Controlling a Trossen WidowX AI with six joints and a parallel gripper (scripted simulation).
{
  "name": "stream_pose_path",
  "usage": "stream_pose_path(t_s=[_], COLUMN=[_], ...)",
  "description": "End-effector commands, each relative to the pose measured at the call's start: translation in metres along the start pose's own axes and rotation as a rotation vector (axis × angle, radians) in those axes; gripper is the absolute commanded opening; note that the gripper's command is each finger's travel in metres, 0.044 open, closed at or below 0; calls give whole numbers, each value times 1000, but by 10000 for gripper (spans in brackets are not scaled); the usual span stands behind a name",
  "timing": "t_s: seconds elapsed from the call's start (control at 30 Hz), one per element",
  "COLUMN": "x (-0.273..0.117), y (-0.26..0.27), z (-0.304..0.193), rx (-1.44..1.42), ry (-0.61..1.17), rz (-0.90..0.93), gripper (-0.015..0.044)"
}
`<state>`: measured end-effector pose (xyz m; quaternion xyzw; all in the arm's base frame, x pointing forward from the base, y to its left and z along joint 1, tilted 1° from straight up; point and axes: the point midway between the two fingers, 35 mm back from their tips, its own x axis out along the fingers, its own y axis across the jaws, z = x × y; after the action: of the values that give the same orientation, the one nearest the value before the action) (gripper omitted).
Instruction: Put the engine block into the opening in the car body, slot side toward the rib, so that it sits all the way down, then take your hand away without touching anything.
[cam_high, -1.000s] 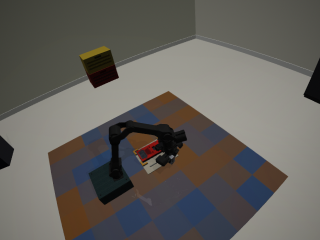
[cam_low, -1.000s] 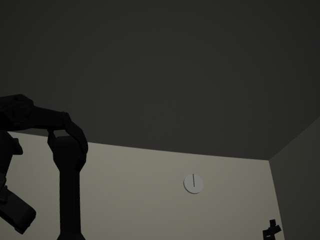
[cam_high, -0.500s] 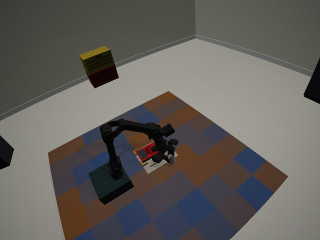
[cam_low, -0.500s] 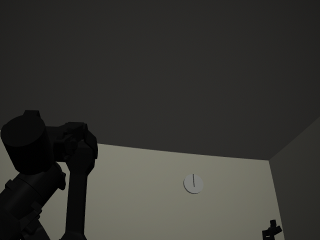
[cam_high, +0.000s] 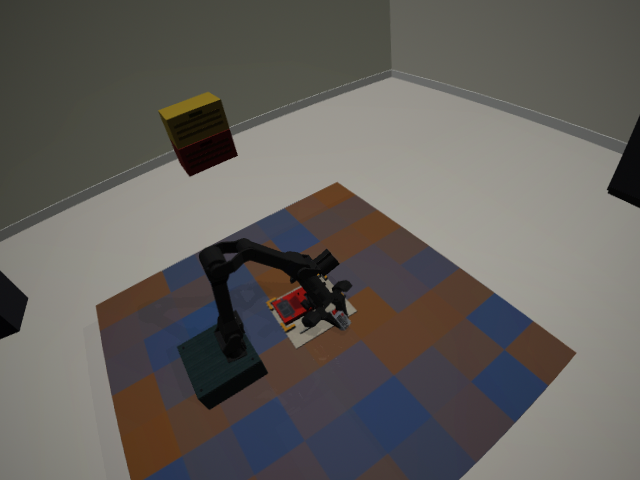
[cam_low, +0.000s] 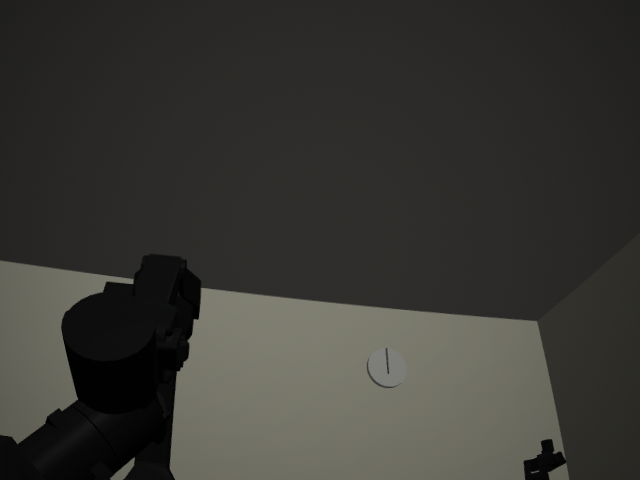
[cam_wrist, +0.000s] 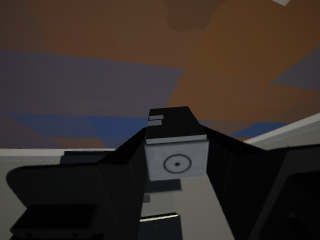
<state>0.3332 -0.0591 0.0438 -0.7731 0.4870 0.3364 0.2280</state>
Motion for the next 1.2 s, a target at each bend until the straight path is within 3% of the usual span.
stream_pose_path(t_s=[0.0, 1.17], x=[6, 61], y=[2, 3], z=[5, 54], rx=[-1, -2], ry=[6, 5], rz=[9, 10], gripper=[0, 0])
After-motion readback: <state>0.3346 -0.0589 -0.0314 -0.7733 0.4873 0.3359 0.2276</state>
